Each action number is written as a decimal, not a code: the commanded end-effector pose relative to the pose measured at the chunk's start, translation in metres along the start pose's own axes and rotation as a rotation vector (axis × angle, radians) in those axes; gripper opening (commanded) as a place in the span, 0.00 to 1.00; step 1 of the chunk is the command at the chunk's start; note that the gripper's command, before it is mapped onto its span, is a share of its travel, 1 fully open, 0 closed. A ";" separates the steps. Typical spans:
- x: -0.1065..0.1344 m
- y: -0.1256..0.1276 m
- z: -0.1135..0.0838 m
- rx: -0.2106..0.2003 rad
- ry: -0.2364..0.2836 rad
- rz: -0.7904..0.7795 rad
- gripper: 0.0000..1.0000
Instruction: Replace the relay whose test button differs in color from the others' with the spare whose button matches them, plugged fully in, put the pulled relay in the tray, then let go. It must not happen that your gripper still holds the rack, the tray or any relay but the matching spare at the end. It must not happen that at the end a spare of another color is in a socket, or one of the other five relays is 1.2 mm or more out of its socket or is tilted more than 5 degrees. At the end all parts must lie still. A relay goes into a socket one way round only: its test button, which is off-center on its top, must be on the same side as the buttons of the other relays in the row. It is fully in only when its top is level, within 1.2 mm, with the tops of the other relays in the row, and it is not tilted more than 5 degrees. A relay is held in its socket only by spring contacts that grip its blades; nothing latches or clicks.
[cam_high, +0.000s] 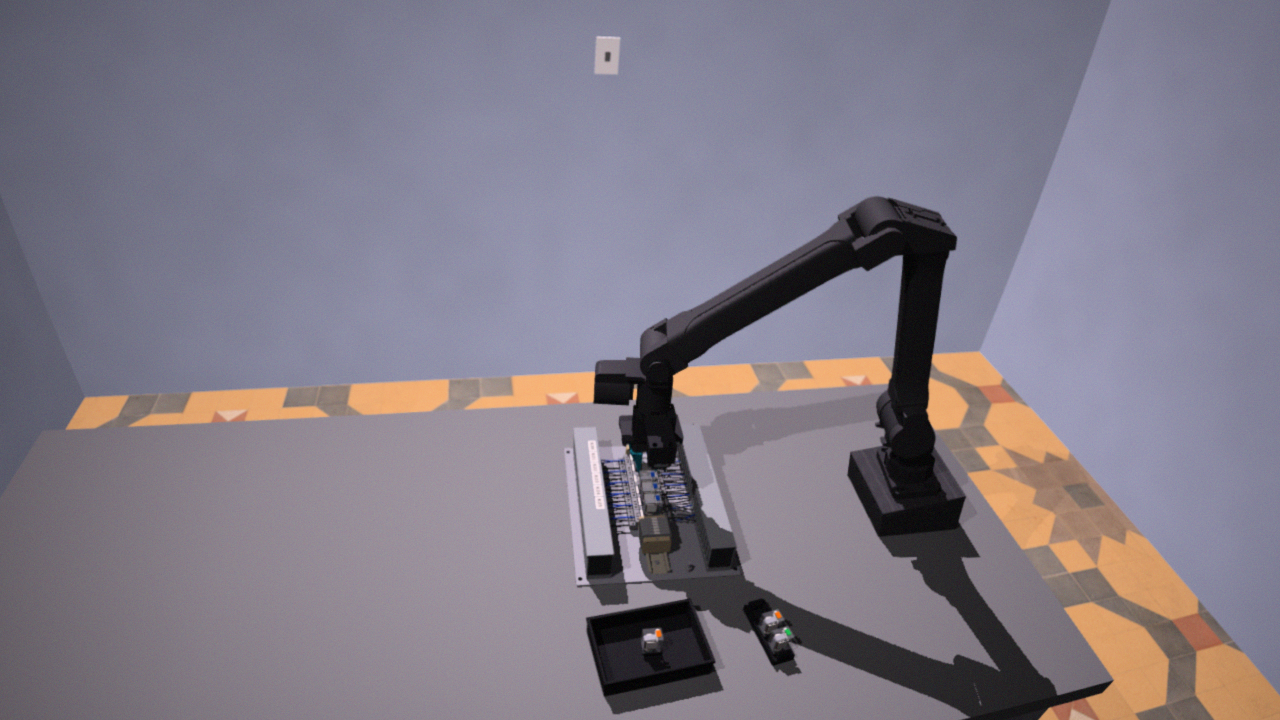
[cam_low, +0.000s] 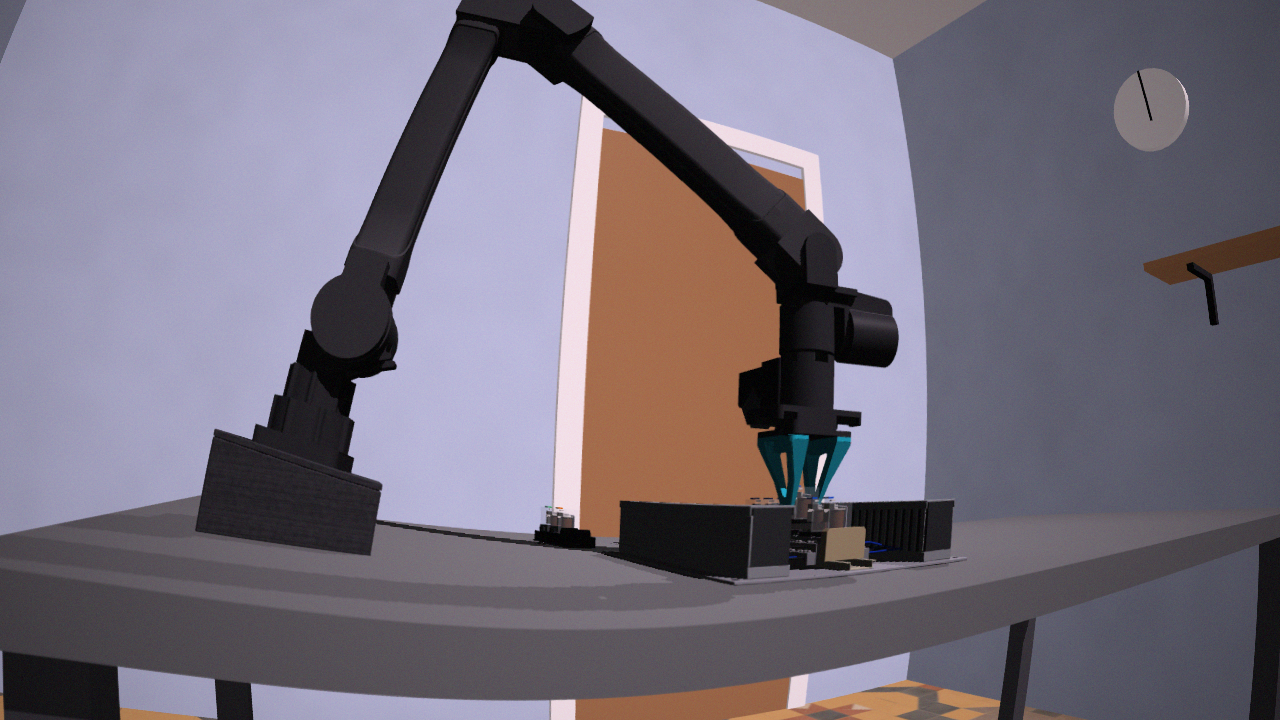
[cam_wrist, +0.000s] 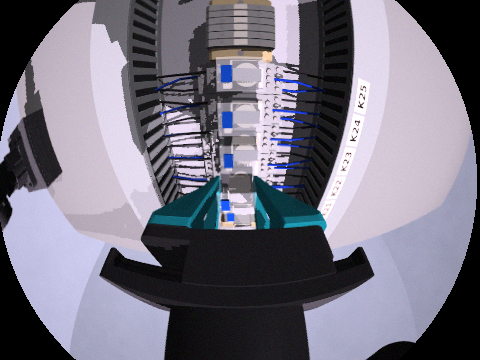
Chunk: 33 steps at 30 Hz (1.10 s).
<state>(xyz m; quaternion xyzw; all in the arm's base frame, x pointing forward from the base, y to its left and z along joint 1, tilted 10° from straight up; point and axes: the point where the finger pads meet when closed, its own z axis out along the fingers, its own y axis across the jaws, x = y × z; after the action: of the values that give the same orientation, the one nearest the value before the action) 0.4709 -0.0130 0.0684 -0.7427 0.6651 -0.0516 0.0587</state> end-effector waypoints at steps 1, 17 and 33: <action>-0.002 -0.025 -0.012 0.057 0.001 -0.002 0.00; -0.004 -0.030 -0.012 0.056 0.001 -0.004 0.00; -0.003 -0.021 -0.010 0.044 0.000 -0.002 0.00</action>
<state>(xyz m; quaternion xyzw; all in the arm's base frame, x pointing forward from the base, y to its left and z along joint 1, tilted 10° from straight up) 0.4754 -0.0115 0.0696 -0.7426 0.6649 -0.0531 0.0604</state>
